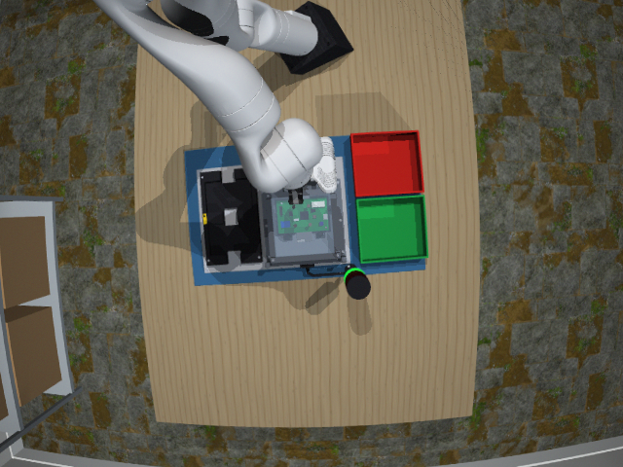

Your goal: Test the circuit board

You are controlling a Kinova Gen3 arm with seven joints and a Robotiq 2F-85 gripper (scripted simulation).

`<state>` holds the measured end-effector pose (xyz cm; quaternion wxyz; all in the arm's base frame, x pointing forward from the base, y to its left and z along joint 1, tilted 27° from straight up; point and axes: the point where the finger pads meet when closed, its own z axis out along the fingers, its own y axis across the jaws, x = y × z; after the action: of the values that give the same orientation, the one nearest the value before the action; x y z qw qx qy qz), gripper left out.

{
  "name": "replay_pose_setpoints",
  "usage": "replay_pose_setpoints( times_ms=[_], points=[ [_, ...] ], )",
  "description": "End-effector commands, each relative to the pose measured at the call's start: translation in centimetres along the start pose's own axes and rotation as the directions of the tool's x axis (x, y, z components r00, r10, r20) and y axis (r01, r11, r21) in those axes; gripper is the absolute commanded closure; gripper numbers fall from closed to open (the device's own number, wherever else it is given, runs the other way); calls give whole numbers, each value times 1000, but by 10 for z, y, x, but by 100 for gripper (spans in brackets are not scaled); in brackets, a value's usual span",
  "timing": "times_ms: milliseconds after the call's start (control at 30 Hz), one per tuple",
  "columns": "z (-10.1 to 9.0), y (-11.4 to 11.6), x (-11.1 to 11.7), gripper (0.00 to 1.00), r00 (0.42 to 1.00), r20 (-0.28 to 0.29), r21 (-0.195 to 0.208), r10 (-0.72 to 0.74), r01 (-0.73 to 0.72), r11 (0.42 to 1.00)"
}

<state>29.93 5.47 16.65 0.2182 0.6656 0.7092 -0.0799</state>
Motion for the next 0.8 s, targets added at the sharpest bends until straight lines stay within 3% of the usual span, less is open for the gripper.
replay_pose_setpoints(
  times_ms=[0,767],
  points=[
    [-3,1,1,100,1000,-3,-3,-2,2,1000],
    [-22,1,1,100,1000,-3,-3,-2,2,1000]
  ],
)
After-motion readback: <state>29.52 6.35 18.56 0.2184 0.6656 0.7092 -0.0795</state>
